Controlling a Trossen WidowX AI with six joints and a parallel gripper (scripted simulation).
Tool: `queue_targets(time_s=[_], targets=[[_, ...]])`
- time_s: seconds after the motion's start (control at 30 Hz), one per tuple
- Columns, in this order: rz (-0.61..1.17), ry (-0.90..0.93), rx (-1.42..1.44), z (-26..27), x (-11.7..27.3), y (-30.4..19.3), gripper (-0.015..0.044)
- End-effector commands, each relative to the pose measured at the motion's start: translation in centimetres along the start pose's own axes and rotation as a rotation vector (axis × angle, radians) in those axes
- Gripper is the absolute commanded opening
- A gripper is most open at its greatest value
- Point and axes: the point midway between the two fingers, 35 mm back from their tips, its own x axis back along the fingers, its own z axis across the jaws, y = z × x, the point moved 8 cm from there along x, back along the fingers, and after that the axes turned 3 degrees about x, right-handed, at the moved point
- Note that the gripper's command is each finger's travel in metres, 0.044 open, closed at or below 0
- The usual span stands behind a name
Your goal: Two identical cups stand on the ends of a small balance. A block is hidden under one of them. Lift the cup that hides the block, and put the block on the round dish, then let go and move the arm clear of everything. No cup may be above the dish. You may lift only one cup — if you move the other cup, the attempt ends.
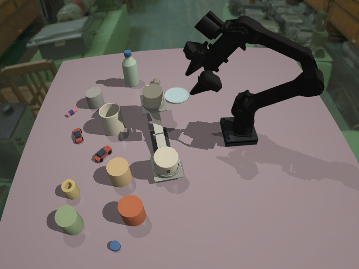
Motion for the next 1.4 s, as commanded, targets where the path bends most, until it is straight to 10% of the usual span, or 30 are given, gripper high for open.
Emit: queue_targets(time_s=[0.0,1.37], targets=[[-0.119,0.08,0.023,1.1,1.4,0.9,0.044],[0.413,0.106,-0.893,5.7,-6.3,8.8,0.044]])
